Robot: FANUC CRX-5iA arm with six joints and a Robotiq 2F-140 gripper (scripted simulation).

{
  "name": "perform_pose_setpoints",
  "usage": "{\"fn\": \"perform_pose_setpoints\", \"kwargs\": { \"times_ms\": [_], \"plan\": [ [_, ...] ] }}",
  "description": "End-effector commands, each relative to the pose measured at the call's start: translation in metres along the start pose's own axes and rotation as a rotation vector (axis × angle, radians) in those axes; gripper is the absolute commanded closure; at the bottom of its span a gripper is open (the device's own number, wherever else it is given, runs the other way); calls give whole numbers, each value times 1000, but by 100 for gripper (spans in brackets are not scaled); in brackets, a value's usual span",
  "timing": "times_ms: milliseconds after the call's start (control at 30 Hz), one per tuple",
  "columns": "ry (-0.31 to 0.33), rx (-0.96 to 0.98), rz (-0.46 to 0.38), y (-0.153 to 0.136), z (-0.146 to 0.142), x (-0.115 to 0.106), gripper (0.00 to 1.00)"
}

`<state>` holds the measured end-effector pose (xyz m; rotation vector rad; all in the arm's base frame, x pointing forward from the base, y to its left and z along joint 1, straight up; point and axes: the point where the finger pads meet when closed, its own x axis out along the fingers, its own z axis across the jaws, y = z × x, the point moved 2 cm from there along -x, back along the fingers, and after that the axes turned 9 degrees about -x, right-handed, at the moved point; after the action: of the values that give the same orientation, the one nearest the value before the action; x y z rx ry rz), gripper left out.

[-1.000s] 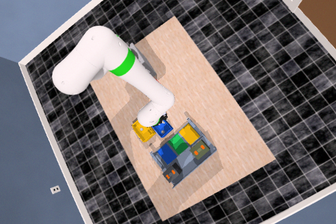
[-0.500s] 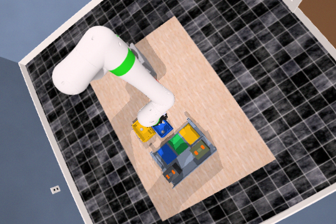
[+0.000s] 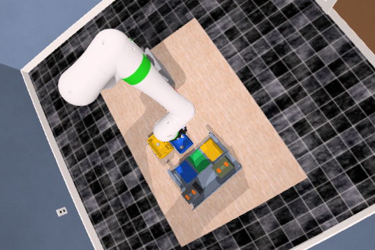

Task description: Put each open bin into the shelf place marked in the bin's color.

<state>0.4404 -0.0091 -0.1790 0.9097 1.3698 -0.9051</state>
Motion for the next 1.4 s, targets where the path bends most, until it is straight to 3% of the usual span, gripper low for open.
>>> {"fn": "perform_pose_setpoints", "kwargs": {
  "times_ms": [0, 1367],
  "plan": [
    [0, 0, 0, 0, 0, 0, 85],
    [0, 0, 0, 0, 0, -14, 85]
  ]
}}
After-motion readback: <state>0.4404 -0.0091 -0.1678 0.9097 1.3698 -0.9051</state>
